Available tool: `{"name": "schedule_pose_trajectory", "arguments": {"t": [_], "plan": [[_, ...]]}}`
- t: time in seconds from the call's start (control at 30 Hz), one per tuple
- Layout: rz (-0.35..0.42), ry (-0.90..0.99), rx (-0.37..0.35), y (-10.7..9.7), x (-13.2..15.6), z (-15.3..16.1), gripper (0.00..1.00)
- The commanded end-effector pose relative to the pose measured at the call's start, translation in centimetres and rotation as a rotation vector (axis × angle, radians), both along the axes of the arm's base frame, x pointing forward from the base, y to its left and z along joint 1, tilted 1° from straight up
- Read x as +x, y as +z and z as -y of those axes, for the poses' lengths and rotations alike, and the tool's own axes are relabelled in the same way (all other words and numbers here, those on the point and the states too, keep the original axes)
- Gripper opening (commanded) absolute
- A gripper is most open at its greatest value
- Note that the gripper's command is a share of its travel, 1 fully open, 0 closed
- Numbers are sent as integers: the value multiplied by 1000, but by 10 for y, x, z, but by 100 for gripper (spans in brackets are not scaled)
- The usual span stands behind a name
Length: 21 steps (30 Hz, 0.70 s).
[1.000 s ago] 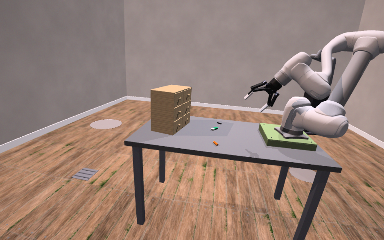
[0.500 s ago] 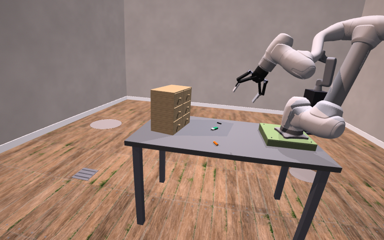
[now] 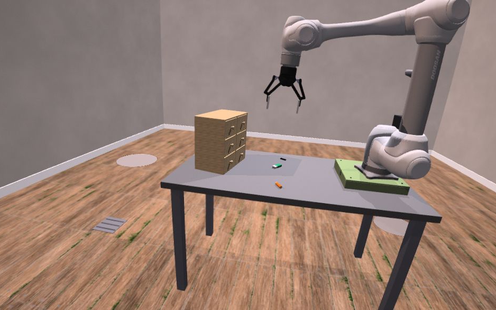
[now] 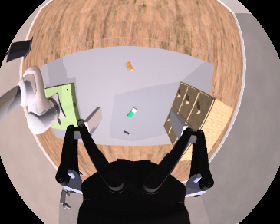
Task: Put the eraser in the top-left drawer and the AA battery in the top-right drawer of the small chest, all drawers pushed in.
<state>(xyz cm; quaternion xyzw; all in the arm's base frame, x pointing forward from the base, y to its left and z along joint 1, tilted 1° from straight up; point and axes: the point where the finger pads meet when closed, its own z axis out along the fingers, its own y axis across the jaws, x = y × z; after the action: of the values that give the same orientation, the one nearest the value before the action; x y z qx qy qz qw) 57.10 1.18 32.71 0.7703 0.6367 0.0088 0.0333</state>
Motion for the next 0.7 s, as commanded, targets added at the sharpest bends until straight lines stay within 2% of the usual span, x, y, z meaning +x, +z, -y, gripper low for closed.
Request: {"name": "schedule_pose_trajectory", "arguments": {"t": [0.0, 0.47, 0.57, 0.67], "plan": [[-53, 1, 60, 5, 25, 7, 100], [-53, -11, 61, 5, 25, 7, 100], [-52, -85, 64, 5, 25, 7, 100], [-51, -245, 68, 4, 26, 7, 100]]}}
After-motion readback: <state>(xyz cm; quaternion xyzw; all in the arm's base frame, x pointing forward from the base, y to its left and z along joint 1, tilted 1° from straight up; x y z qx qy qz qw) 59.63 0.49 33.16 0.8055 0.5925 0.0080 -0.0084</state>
